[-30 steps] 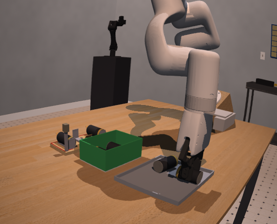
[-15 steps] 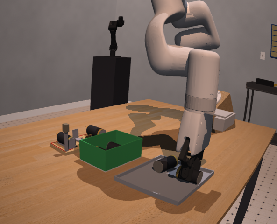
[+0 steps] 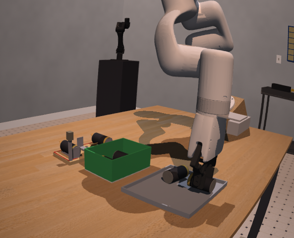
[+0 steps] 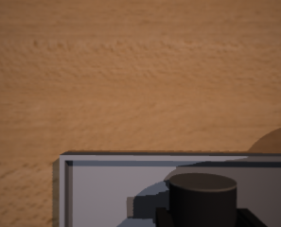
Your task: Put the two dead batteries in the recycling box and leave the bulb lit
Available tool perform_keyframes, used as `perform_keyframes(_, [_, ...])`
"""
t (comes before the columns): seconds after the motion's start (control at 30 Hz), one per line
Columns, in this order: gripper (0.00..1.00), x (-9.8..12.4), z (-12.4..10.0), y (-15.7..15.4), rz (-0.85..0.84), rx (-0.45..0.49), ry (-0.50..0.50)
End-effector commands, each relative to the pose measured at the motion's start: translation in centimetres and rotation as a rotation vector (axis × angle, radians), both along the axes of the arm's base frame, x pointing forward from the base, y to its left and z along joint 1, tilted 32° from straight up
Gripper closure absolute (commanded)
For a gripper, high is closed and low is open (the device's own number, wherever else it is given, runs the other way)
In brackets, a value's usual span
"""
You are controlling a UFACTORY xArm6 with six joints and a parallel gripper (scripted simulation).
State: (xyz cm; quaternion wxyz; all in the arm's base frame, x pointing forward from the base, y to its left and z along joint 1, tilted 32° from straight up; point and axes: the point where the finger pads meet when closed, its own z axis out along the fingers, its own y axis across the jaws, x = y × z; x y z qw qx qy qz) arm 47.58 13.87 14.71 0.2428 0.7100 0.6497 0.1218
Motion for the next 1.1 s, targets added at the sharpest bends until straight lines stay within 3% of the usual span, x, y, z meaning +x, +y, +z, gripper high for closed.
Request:
perform_keyframes(0.0, [0.72,-0.9,2.0,0.5,0.002,0.003,-0.006])
perform_keyframes(0.13, [0.72,-1.6,3.2,0.8,0.002,0.003,-0.006])
perform_keyframes(0.47, [0.72,-1.9,3.8,0.9,0.002,0.003,-0.006])
perform_keyframes(0.63, [0.72,-4.9,9.0,2.0,0.002,0.003,-0.006])
perform_keyframes(0.7, [0.72,-5.5,10.0,2.2,0.002,0.003,-0.006])
perform_keyframes(1.07, [0.72,-5.5,10.0,2.2,-0.004,0.006,-0.007])
